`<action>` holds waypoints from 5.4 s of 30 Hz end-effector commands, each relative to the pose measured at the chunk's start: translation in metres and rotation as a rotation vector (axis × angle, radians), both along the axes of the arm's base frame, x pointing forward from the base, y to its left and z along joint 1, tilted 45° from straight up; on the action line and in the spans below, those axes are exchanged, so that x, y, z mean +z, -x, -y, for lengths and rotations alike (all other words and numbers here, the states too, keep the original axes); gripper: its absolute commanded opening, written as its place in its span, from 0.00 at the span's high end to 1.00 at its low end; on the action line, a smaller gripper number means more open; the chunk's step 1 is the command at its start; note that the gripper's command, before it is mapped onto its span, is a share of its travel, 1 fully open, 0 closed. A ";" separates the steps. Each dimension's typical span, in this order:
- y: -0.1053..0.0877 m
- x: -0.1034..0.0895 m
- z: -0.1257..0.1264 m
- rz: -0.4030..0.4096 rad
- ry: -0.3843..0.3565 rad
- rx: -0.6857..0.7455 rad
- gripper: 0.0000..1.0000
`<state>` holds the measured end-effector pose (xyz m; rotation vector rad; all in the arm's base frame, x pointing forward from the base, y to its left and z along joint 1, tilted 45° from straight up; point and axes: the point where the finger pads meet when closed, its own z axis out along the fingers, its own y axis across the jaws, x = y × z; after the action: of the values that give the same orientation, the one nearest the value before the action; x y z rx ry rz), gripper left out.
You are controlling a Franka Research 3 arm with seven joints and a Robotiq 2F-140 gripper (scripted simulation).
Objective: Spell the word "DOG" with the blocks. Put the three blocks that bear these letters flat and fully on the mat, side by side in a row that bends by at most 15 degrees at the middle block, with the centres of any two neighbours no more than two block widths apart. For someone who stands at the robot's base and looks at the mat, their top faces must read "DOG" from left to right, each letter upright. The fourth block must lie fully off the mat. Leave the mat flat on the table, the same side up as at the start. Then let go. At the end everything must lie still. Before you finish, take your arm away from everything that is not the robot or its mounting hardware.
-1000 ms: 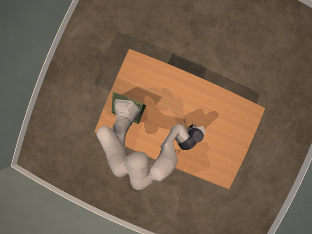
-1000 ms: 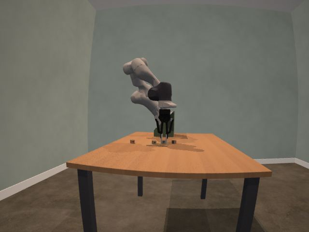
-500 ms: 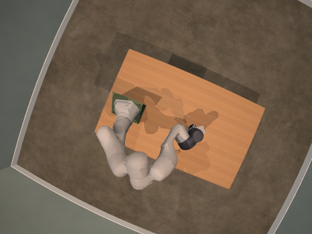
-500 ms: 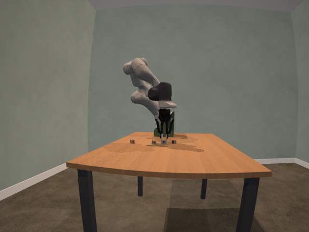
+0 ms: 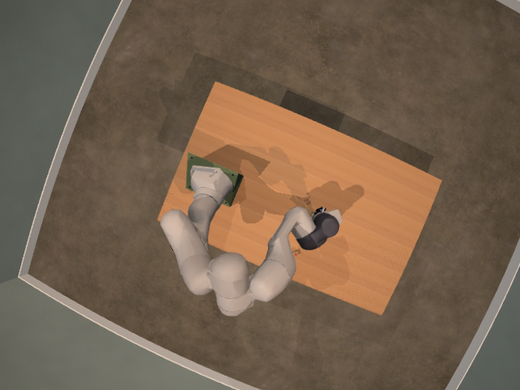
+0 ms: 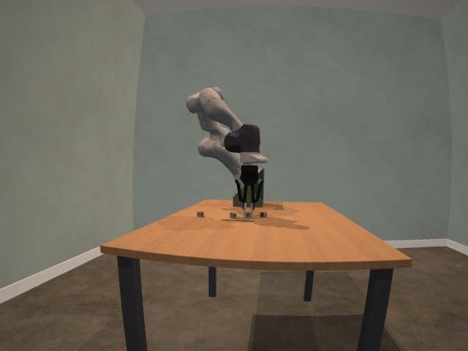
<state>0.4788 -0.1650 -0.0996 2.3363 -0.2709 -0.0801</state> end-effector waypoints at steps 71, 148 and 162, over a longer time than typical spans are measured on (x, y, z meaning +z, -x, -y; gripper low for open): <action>0.001 -0.003 0.000 0.004 -0.003 -0.003 0.78; -0.009 0.056 -0.058 -0.025 -0.008 0.027 0.00; -0.009 0.056 -0.058 -0.025 -0.009 0.027 0.63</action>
<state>0.4878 -0.1077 -0.0431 2.3417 -0.2441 -0.0947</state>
